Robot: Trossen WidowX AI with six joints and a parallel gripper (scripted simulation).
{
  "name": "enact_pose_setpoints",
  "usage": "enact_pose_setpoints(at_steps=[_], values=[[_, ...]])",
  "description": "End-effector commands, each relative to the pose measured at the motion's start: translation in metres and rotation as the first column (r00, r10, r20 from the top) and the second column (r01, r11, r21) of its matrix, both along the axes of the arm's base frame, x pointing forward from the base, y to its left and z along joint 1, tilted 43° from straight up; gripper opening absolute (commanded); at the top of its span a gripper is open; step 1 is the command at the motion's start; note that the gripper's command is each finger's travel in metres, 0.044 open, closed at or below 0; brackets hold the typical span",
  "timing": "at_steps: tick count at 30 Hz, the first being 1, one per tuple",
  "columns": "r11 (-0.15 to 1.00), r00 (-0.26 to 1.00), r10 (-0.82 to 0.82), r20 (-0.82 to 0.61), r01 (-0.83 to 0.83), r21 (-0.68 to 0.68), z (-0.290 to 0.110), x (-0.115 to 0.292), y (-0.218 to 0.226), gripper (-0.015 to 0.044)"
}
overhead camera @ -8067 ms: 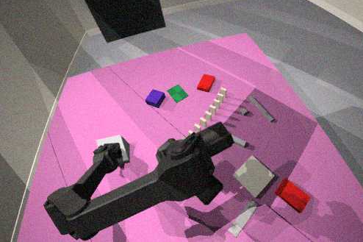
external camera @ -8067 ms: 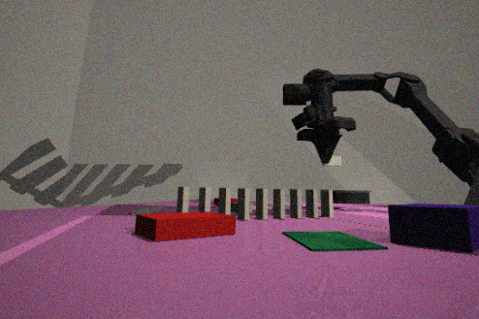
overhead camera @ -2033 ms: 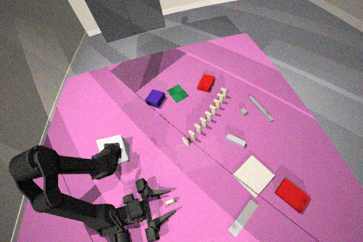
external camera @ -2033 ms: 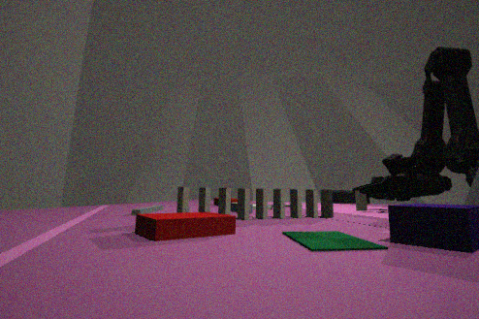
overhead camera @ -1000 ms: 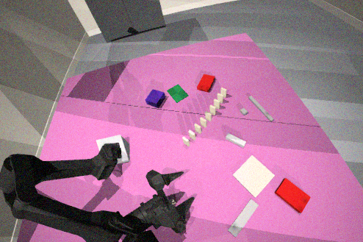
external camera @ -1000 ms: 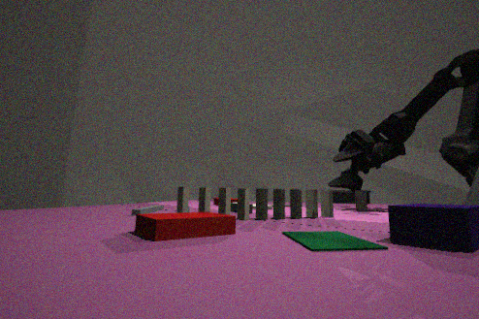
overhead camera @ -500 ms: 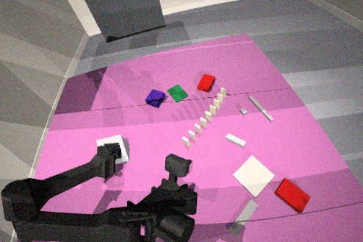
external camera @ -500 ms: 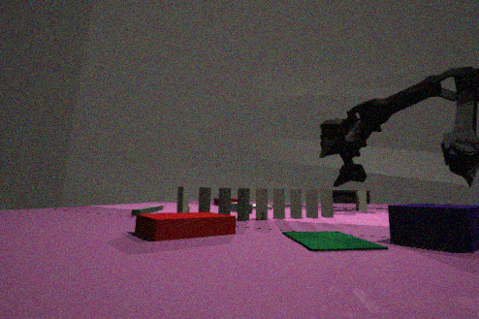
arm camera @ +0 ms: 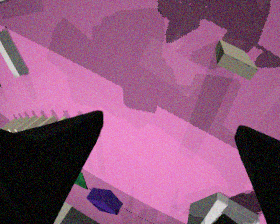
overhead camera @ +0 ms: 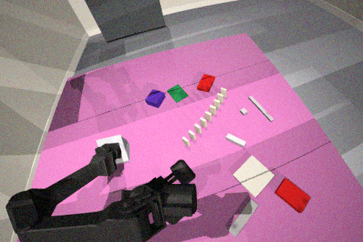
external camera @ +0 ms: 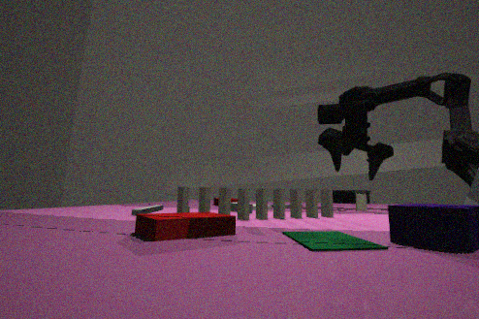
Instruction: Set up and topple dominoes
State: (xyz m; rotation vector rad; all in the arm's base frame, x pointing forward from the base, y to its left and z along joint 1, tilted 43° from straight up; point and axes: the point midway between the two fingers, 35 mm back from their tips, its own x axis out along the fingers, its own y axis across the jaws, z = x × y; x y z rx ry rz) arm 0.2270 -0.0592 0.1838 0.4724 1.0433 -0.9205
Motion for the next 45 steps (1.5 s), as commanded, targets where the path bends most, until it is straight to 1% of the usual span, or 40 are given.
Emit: enact_pose_setpoints(at_steps=[1, 14, 24, 40, 45], values=[[0.918, 0.947, -0.290, 0.139, 0.316, -0.239, 0.038, -0.013, -0.013, 0.0440], [0.918, 0.947, -0.290, 0.139, 0.316, -0.239, 0.037, -0.013, -0.012, 0.0440], [0.918, 0.947, -0.289, 0.142, 0.316, -0.240, -0.006, -0.006, -0.054, 0.0440], [0.917, 0.947, -0.289, 0.143, 0.317, -0.242, -0.019, -0.005, -0.067, 0.0440], [0.917, 0.947, -0.289, 0.143, 0.317, -0.242, -0.019, -0.005, -0.067, 0.0309]])
